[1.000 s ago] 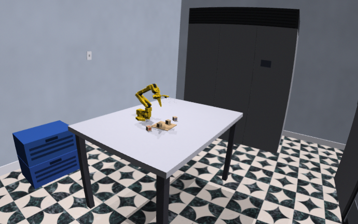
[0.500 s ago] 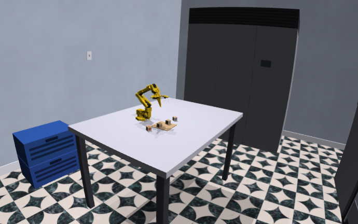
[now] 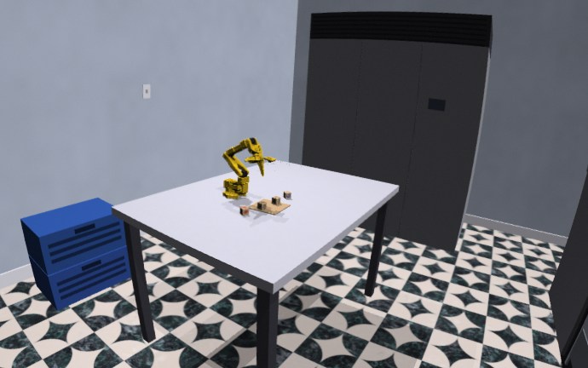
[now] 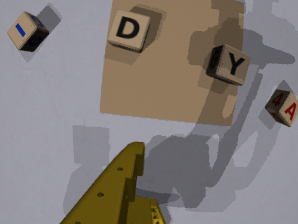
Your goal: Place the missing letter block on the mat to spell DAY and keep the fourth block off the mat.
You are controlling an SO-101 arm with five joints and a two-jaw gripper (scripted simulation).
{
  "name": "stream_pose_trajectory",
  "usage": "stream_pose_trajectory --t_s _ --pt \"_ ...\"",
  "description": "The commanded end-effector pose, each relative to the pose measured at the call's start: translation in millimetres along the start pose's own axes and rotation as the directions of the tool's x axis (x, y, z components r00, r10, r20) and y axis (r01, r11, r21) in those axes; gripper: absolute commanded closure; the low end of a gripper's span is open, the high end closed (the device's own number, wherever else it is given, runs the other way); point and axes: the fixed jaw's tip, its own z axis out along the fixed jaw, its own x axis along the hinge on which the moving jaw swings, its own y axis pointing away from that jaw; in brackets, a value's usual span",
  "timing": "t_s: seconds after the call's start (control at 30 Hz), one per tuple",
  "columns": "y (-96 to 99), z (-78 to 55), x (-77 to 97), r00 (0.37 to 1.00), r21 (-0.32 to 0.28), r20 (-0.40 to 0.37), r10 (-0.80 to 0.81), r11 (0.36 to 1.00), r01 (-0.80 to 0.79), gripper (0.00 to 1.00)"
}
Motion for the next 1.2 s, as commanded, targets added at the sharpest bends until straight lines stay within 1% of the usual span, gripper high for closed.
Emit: stream_pose_trajectory --t_s 0.0,0.17,0.43,0.73,1.0,1.17 --pt "-2.7 -3.5 -2.4 0.999 0.010 0.023 0.048 0.999 -0.049 0.00" --pt "-5.5 -3.3 -1.1 0.993 0.017 0.016 0.119 0.993 -0.119 0.00" --pt "-5.9 -3.2 -0.9 0.991 0.018 0.014 0.130 0.991 -0.130 0.00" --pt "-8.1 -3.0 0.1 0.983 0.024 0.009 0.185 0.982 -0.185 0.00" --pt "-8.0 -3.0 -0.1 0.982 0.024 0.008 0.187 0.982 -0.187 0.00" --pt "-4.6 -2.7 -4.3 0.986 0.010 -0.005 0.165 0.986 -0.165 0.03"
